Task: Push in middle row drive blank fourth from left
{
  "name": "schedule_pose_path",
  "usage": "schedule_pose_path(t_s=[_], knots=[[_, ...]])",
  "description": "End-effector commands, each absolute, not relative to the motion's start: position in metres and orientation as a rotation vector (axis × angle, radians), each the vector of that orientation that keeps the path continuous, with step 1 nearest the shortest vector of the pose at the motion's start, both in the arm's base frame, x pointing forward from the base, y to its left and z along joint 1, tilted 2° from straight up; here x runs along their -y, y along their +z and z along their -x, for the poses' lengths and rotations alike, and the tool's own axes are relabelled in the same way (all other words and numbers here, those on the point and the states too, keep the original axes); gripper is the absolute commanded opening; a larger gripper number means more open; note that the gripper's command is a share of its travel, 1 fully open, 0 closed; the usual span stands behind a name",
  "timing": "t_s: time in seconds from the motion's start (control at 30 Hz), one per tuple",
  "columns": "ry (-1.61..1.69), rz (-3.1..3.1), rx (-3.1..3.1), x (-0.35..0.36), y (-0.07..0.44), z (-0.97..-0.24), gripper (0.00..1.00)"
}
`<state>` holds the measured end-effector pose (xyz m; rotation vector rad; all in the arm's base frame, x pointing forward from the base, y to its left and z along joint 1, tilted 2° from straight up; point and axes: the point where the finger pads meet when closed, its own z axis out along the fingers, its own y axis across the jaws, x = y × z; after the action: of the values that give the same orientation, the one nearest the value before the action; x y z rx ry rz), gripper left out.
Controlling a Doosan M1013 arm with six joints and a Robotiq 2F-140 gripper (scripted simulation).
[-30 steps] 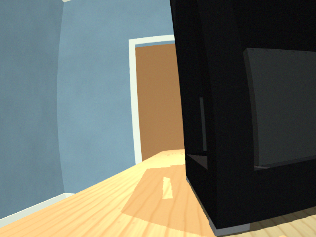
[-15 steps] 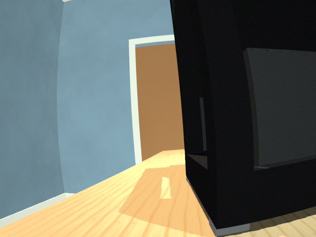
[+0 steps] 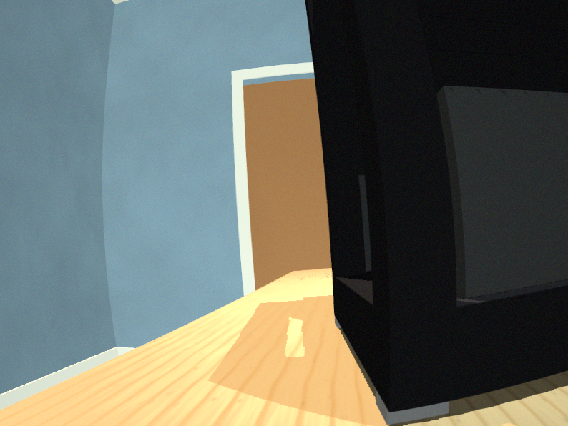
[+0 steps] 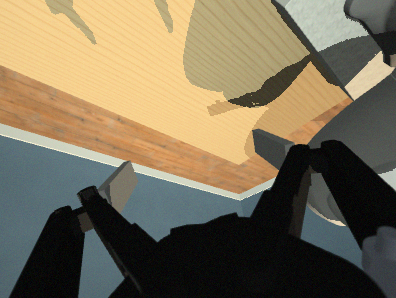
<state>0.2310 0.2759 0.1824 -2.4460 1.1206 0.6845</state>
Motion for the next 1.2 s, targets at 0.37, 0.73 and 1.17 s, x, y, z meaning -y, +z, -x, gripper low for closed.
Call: schedule_pose_path(t_s=[0.37, 0.73, 1.17], knots=[[0.411, 2.039, -0.943, -0.316, 0.240, -0.345, 1.00], [0.151, 1.842, -0.906, -0.297, 0.281, -0.425, 1.00], [-0.183, 1.651, -0.912, -0.237, 0.326, -0.511, 1.00]])
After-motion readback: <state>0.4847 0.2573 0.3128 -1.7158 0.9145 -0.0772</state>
